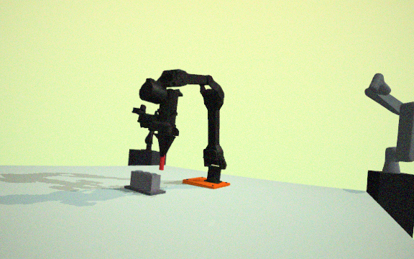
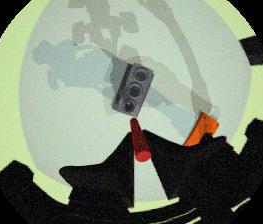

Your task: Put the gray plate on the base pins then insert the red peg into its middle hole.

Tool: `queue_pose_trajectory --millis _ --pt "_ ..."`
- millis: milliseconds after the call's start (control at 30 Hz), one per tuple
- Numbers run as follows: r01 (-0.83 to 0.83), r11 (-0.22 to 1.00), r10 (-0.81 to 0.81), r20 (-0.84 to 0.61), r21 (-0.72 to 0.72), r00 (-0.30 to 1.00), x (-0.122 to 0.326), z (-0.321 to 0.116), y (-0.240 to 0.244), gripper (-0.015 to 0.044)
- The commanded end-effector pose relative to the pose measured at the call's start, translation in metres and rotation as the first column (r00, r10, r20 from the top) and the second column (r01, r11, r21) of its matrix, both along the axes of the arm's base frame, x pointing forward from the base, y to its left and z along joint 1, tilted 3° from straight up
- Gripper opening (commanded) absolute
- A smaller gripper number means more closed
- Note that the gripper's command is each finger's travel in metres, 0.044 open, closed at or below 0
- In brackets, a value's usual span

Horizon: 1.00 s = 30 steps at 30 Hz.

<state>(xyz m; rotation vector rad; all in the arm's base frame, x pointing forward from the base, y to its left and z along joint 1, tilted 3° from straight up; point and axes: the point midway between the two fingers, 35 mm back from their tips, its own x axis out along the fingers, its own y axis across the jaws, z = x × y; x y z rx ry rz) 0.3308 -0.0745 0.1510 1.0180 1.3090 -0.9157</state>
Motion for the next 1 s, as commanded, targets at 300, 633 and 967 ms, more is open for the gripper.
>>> queue_pose_trajectory --millis 300,633,967 --pt "-0.011 1.0 0.011 -0.005 0.003 1.0 0.005 -0.001 -0.039 0.0" --pt "-0.013 1.0 0.013 -0.007 0.003 1.0 0.007 -0.002 -0.052 0.0" --pt "-0.013 1.0 0.013 -0.007 0.003 1.0 0.007 -0.002 -0.052 0.0"
